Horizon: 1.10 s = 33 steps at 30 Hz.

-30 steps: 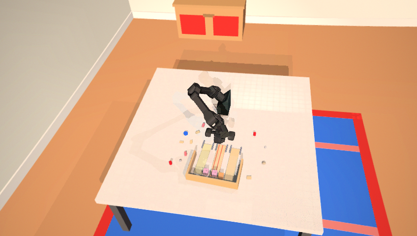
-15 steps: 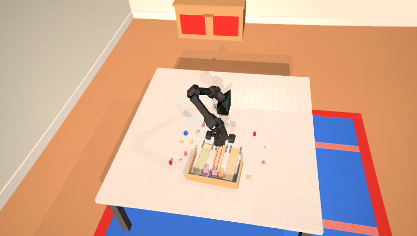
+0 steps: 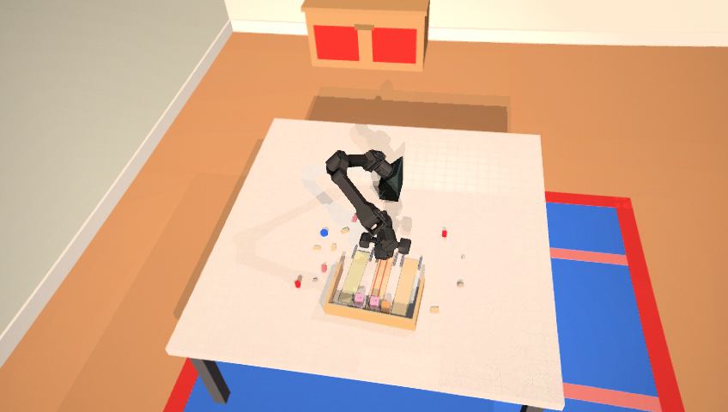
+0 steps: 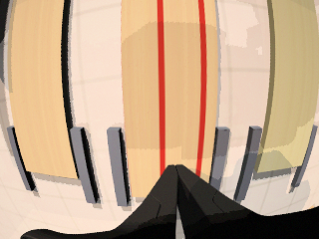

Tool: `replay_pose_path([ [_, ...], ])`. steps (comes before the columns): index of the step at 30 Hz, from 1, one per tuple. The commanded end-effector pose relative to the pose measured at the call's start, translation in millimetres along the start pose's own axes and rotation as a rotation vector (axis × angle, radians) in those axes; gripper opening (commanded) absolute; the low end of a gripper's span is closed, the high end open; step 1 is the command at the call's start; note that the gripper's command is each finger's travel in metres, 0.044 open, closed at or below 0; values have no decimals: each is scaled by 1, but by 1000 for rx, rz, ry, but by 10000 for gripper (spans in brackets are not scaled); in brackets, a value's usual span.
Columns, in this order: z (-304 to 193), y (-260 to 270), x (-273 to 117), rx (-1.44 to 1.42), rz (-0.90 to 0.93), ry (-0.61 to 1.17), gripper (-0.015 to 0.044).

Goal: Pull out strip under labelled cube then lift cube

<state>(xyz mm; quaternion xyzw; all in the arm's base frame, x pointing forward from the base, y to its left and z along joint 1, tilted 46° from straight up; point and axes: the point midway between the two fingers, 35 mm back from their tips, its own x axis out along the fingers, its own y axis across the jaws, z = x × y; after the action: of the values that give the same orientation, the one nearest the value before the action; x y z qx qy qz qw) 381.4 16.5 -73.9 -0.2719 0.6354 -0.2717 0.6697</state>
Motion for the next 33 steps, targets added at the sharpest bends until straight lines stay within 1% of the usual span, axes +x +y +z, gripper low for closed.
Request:
replay_pose_path([
  [1,-3,2,9,-11,-8,5,0],
  [33,-3,2,14,-11,-8,5,0],
])
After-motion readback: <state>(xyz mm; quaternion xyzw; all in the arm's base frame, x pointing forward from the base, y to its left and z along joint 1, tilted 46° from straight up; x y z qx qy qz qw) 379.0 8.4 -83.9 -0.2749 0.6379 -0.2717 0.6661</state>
